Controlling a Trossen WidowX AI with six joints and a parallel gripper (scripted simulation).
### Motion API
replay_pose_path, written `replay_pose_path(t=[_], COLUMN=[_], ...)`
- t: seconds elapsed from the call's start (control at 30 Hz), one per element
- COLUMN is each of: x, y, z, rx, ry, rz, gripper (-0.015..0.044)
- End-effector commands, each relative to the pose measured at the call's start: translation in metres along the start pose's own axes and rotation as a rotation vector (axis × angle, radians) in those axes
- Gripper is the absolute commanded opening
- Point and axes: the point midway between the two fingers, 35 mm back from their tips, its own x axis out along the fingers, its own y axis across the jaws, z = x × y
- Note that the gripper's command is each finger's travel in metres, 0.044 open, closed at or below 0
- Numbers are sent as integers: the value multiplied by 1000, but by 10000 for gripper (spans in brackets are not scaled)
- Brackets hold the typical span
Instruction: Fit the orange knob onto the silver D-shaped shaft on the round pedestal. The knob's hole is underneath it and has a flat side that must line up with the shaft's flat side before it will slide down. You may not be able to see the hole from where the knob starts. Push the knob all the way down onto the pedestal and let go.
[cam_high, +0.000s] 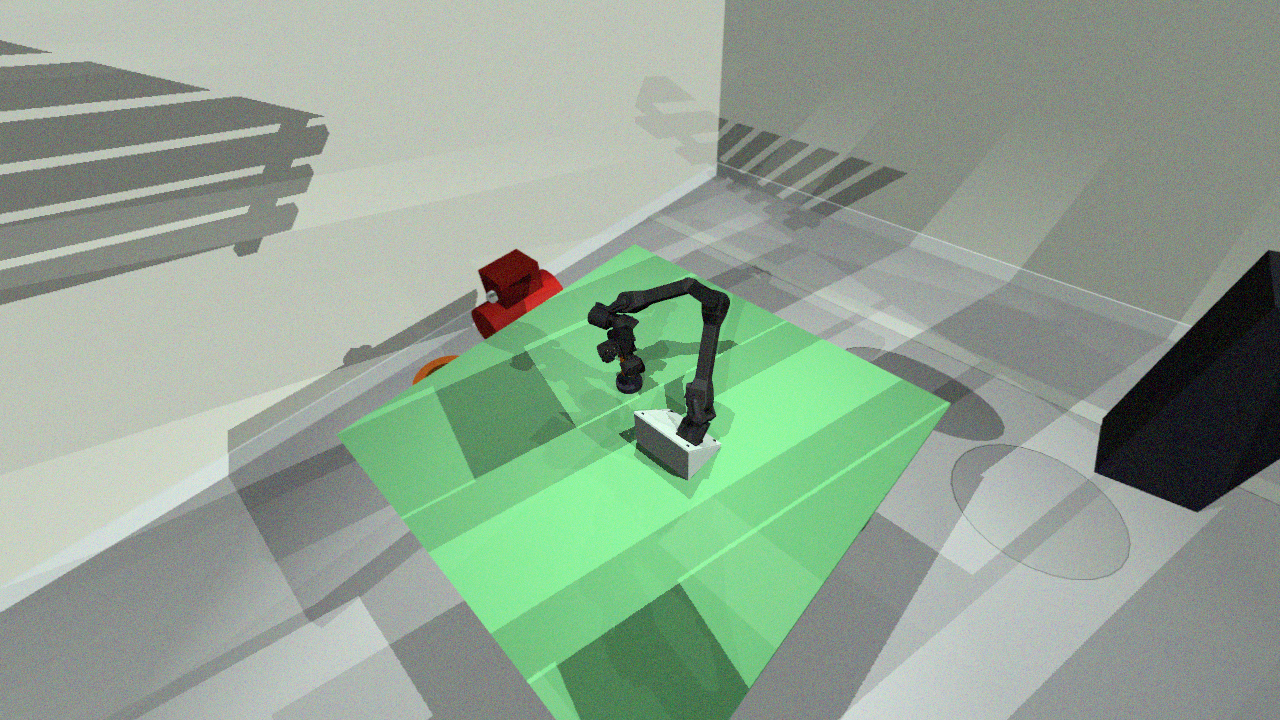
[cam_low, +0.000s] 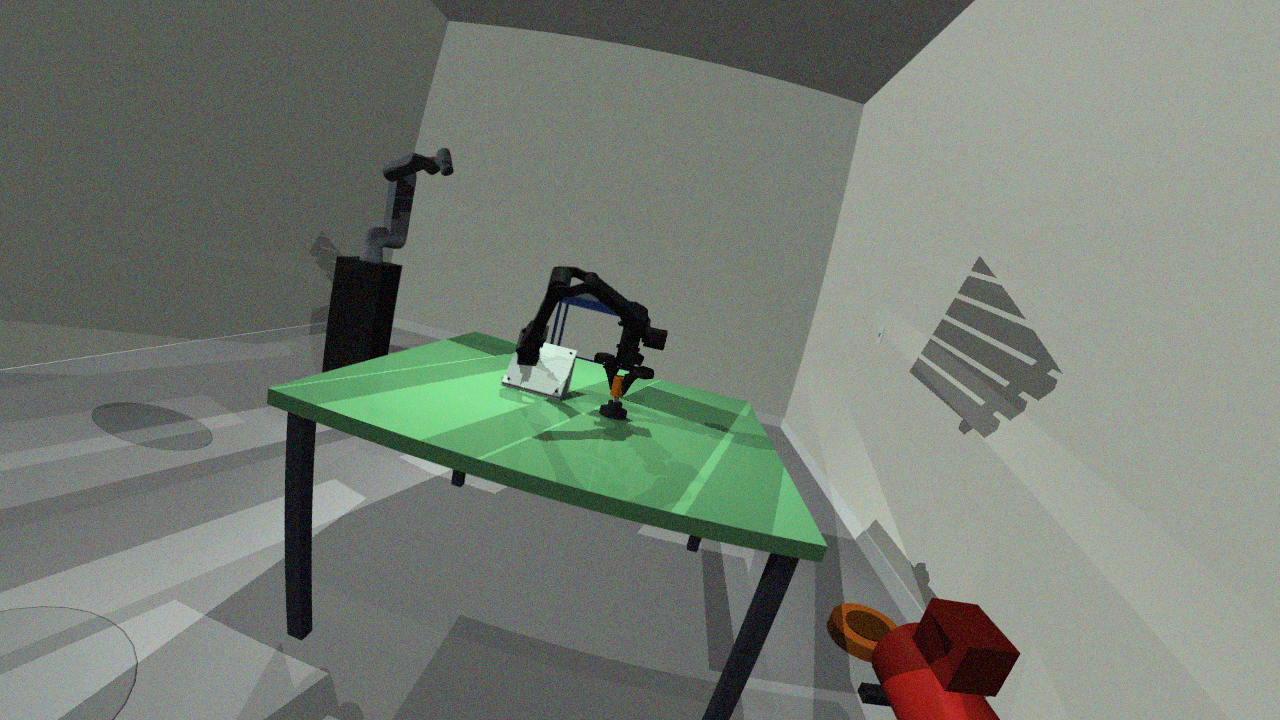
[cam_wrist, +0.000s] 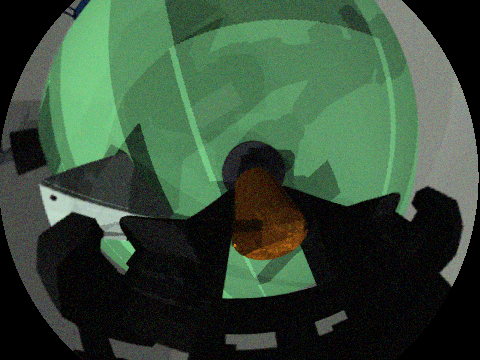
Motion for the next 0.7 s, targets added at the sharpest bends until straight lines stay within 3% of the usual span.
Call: replay_pose_path(t=[0.0,0.67], x=[-2,-1], y=[-3,-7], z=[-2,0], rx=[7,8], ry=[0,0], rz=[-2,-3], gripper=[0,0])
